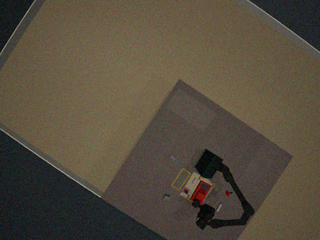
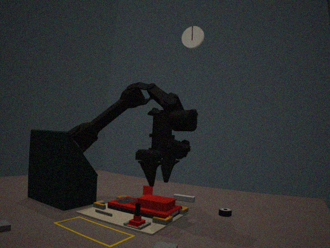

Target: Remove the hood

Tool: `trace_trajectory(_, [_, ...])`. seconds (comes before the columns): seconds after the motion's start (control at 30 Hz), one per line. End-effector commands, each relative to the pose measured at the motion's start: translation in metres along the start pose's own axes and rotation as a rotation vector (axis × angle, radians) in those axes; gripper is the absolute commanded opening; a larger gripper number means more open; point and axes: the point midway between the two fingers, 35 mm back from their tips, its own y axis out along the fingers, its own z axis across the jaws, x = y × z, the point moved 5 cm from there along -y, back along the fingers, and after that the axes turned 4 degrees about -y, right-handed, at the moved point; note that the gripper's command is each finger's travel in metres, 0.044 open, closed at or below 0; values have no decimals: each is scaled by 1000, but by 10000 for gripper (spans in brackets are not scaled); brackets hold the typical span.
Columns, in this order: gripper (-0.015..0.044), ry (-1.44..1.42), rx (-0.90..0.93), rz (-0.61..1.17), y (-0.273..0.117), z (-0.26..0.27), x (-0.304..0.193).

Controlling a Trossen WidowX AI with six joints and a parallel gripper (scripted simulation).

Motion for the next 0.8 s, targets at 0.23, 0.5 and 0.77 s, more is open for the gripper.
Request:
trace_trajectory(0.23, [440,3,5,6,13,1,-1])
trace_trajectory(0.5, [440,3,6,6,21,1,-2])
trace_trajectory(0.77, [440,3,6,6,29,1,-2])
